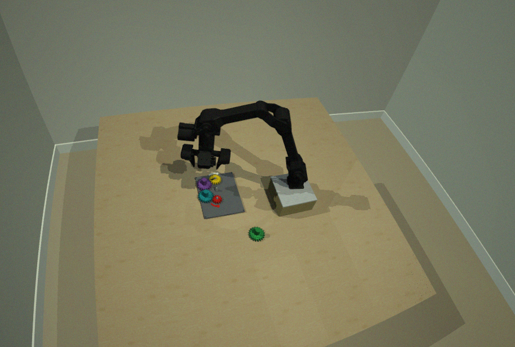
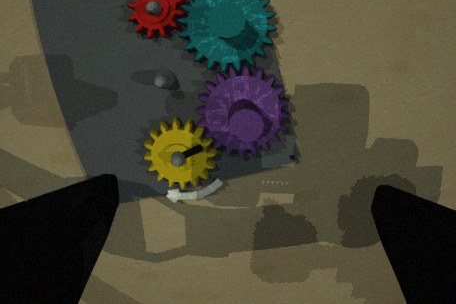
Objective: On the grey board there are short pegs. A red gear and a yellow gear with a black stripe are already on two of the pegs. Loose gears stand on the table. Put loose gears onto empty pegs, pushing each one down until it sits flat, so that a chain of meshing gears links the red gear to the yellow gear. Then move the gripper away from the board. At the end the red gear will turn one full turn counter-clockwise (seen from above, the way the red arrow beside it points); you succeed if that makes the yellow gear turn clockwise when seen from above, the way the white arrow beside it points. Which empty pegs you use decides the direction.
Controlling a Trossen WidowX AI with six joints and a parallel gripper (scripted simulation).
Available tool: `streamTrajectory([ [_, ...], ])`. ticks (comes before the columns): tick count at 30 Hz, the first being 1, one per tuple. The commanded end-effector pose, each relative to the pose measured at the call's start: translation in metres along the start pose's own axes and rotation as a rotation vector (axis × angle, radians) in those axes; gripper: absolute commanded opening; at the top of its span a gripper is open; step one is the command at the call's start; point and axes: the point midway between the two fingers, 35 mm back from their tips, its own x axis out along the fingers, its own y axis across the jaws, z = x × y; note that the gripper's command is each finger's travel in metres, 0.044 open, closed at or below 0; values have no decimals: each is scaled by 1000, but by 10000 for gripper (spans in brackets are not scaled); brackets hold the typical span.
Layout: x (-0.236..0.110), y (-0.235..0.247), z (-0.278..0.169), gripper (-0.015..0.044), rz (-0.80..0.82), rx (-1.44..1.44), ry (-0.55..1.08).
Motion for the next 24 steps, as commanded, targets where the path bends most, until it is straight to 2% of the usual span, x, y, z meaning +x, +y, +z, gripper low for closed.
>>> streamTrajectory([
  [1, 0, 1, 0, 440, 4, 2, 0],
  [24, 0, 1, 0, 440, 4, 2, 0],
])
